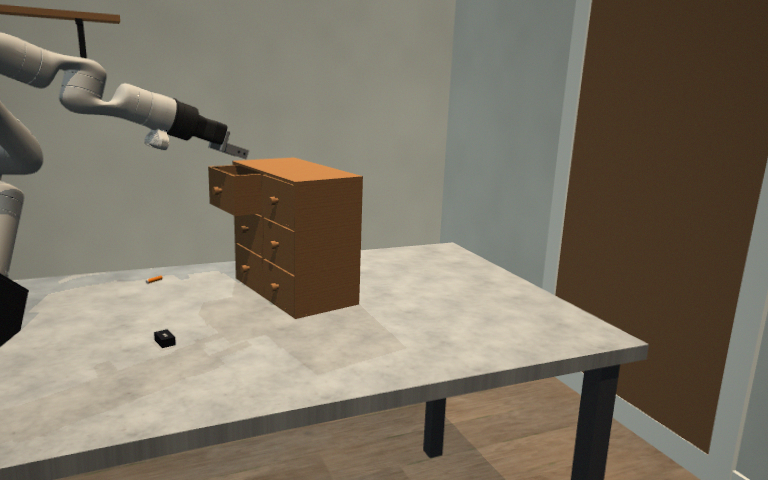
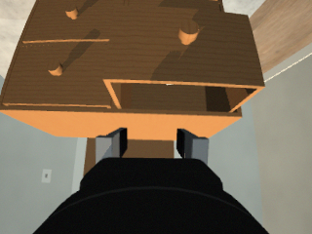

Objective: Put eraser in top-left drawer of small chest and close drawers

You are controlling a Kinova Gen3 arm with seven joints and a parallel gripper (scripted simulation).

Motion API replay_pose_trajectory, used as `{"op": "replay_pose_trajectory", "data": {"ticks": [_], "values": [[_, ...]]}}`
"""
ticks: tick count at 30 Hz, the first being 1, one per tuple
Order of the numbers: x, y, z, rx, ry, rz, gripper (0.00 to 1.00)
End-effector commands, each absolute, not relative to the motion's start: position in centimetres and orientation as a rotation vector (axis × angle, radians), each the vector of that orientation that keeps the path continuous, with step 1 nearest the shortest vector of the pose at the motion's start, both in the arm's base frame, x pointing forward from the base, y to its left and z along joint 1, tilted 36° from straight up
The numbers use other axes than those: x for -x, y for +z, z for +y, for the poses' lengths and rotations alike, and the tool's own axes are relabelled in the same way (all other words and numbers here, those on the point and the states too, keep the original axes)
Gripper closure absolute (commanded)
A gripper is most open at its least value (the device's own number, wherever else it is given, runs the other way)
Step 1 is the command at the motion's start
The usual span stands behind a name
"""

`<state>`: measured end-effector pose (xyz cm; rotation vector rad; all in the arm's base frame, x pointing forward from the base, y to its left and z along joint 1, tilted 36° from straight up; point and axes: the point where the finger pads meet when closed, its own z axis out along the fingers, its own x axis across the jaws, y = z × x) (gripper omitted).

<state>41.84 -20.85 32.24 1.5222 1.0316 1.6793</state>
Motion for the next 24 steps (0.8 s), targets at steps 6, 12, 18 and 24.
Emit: {"op": "replay_pose_trajectory", "data": {"ticks": [6, 12, 18, 24], "values": [[-41.9, 32.3, -21.1, -1.532, 1.677, 1.021, 0.00], [-41.5, 32.1, -20.9, -1.534, 1.680, 1.024, 0.00], [-40.9, 32.0, -21.0, -1.534, 1.679, 1.023, 0.00], [-39.5, 31.6, -20.8, -1.535, 1.681, 1.024, 0.00]]}}
